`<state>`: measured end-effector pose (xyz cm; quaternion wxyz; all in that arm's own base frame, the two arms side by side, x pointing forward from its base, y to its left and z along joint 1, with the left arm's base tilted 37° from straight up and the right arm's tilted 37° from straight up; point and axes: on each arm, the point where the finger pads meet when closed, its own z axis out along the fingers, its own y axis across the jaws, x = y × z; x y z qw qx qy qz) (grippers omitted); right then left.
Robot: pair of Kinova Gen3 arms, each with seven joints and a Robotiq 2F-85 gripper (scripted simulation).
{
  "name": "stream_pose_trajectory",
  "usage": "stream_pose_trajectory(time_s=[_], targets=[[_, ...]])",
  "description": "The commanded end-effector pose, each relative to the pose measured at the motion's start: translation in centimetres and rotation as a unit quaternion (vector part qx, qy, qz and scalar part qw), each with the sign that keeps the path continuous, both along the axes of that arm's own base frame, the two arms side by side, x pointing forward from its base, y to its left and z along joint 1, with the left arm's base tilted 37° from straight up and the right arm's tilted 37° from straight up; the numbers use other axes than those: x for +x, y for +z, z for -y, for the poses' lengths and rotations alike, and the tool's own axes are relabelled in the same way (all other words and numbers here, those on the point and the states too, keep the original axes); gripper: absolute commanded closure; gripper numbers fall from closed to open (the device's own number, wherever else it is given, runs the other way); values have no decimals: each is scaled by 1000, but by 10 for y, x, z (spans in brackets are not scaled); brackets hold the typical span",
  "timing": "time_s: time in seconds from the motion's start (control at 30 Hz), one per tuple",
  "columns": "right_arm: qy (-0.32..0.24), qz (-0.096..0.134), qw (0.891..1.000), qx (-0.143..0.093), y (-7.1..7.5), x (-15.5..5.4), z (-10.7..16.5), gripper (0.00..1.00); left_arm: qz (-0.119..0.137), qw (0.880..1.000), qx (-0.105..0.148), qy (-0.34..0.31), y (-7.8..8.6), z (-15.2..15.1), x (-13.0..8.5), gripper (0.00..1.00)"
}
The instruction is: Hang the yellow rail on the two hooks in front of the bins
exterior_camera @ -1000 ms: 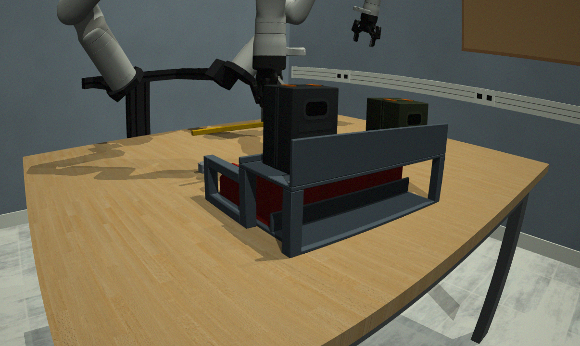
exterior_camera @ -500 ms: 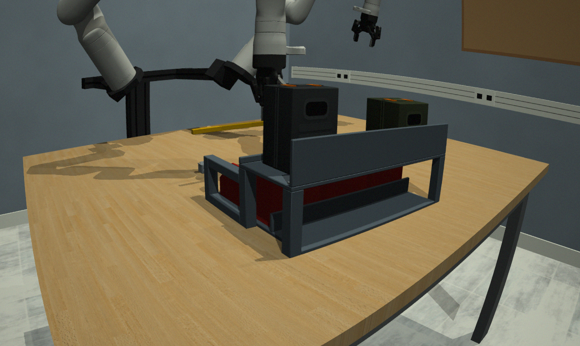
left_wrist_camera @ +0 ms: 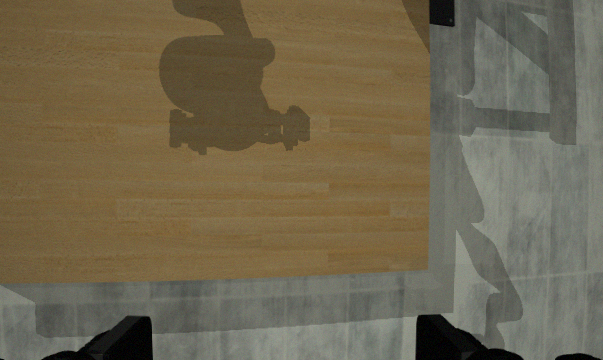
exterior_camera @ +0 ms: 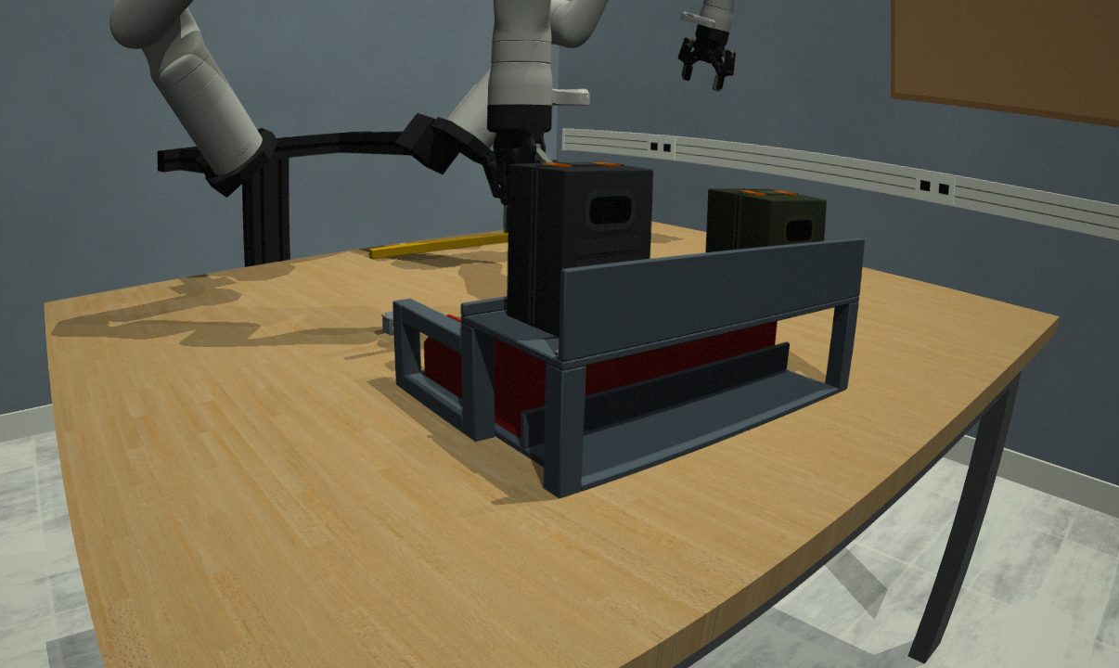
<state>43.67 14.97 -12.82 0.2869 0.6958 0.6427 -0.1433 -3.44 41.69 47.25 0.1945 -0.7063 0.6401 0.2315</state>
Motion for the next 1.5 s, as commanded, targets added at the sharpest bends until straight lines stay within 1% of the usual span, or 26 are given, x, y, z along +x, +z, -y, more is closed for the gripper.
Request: stream_pose_trajectory(time_s=[0.0, 1.47], targets=[[-2, 2, 1000, 0, 4, -1, -2, 903, -5, 1000, -4, -6, 0, 0, 1, 2], [-9, 6, 1000, 3, 3, -2, -3, 903, -5, 1000, -4, -6, 0, 0, 1, 2]])
